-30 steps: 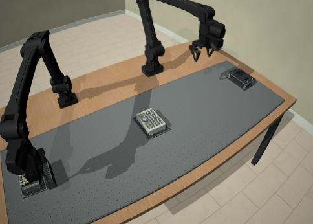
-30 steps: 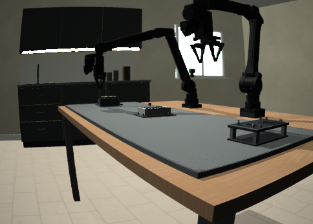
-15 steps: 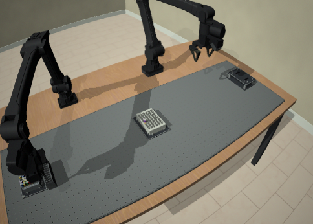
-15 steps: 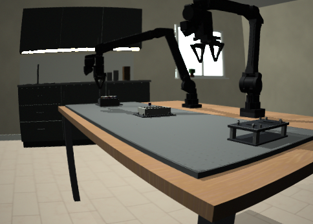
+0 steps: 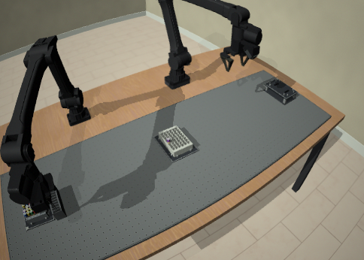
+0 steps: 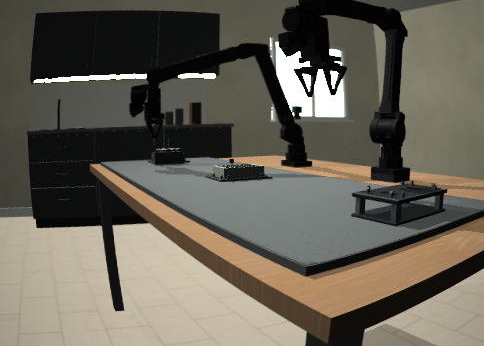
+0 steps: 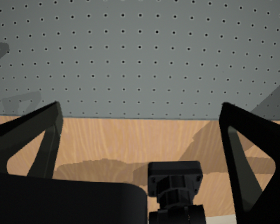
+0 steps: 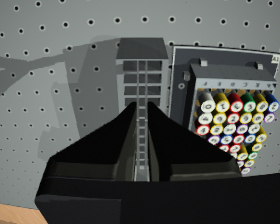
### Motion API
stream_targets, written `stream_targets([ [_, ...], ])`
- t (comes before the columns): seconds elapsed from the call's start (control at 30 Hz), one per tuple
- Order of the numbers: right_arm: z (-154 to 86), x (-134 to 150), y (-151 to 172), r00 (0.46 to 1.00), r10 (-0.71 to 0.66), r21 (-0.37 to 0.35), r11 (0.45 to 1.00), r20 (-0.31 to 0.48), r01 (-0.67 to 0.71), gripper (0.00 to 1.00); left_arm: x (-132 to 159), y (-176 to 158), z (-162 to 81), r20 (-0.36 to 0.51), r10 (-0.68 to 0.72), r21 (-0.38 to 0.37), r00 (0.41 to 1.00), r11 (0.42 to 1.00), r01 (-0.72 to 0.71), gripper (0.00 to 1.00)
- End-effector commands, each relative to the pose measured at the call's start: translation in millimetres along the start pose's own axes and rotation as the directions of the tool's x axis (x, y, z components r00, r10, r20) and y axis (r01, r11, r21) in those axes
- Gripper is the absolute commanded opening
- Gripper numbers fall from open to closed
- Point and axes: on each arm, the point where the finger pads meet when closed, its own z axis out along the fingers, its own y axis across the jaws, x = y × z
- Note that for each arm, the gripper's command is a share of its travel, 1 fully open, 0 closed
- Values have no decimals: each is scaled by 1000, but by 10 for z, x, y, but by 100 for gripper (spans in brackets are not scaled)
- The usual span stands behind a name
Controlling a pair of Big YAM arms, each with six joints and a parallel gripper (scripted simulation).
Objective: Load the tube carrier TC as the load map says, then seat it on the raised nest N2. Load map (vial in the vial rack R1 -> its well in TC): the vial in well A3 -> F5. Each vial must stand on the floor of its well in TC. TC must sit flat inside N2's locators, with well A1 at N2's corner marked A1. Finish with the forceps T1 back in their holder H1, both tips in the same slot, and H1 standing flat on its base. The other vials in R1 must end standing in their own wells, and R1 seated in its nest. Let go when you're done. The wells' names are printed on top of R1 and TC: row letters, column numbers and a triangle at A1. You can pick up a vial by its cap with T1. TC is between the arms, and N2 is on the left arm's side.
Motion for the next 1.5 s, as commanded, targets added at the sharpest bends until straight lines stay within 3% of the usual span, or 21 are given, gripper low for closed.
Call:
stream_targets([
  [0.0,204,-45,62,1000,-3,-12,1000,-20,3,7,-79,3,-142,31,15,-6,999,1000,-15,100],
  [1.47,305,-36,64,1000,-3,-13,1000,-23,3,7,-79,3,-142,31,15,-6,999,1000,-15,100],
])
